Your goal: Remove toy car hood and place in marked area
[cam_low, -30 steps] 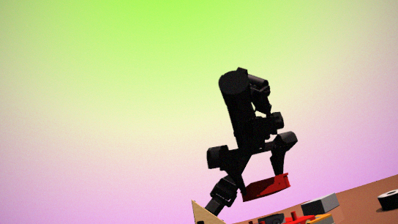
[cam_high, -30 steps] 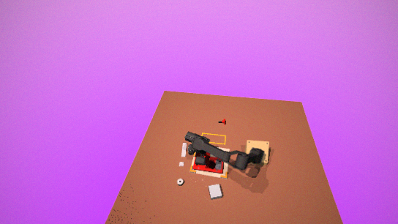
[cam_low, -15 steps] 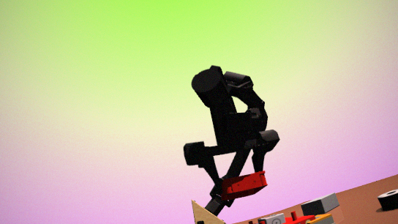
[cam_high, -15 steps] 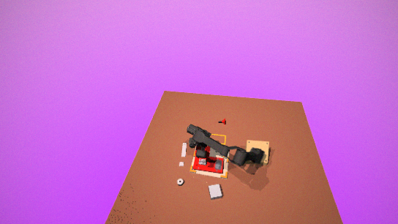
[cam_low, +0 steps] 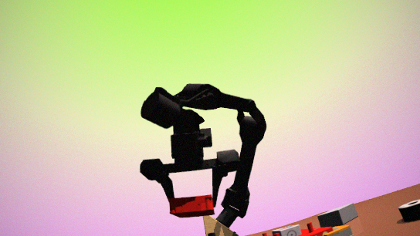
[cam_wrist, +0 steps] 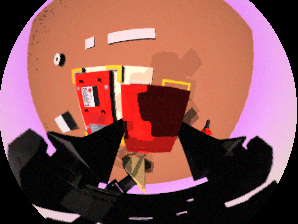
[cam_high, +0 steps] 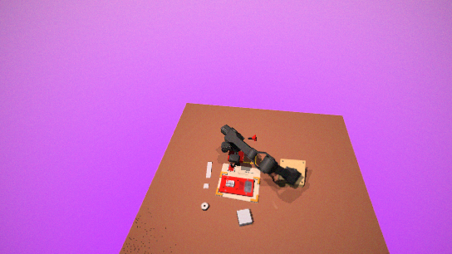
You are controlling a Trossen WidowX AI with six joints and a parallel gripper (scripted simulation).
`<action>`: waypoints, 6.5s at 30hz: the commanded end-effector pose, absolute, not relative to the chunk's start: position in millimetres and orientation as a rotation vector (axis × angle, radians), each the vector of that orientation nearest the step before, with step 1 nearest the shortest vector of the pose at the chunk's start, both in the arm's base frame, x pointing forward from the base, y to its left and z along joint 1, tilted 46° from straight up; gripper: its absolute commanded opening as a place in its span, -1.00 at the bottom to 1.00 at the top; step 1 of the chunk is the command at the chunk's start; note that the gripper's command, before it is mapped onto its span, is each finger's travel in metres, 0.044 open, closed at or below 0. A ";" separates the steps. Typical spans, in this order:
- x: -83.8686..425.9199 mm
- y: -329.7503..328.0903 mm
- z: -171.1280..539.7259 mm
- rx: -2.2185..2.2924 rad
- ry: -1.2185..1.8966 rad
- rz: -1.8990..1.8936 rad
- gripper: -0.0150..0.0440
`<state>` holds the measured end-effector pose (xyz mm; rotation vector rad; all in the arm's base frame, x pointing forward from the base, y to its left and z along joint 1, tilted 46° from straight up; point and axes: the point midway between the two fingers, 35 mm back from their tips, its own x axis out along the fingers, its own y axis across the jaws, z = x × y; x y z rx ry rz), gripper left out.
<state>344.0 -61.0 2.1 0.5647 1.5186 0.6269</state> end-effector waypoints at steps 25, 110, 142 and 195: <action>313.2 -114.2 -59.8 0.564 1.519 0.653 -0.49; 308.1 -64.1 -109.1 0.567 1.517 0.657 -0.49; 307.6 -54.7 -118.4 0.567 1.517 0.657 -0.49; 311.3 -104.1 -69.7 0.562 1.517 0.662 1.00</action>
